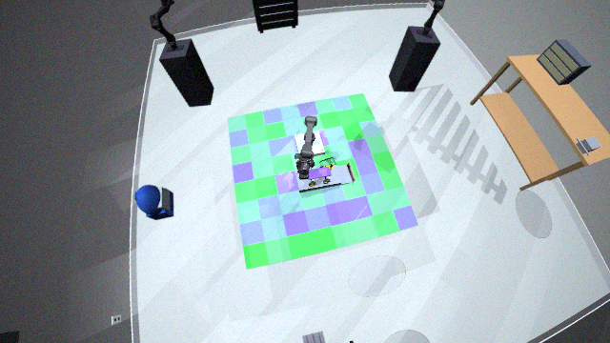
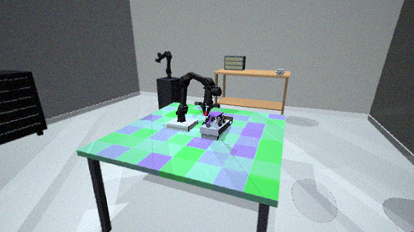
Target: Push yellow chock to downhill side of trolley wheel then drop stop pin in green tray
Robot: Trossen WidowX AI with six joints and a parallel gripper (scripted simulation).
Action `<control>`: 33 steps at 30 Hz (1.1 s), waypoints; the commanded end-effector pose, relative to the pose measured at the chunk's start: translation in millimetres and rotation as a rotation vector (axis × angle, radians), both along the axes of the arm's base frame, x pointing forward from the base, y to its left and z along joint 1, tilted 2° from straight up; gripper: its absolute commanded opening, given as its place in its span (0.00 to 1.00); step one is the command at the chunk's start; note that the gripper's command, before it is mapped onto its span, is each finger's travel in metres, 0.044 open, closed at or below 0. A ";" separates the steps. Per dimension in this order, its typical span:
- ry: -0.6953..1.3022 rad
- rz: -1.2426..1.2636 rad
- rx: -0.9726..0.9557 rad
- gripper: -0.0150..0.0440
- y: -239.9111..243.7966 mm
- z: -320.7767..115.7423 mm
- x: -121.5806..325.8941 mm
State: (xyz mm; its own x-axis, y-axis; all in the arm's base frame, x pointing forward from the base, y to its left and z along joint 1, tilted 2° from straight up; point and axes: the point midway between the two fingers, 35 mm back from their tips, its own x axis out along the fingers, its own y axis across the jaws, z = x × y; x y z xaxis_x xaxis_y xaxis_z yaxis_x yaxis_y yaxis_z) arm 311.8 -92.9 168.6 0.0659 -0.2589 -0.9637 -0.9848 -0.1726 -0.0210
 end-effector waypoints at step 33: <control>0.001 0.001 0.004 0.25 29.5 -9.7 -75.9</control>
State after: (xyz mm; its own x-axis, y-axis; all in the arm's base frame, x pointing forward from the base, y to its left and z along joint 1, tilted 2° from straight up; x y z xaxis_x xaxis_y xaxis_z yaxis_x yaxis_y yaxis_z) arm 238.2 -72.0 159.7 0.0661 -0.2490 -0.9662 -0.9838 -0.1780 -0.0214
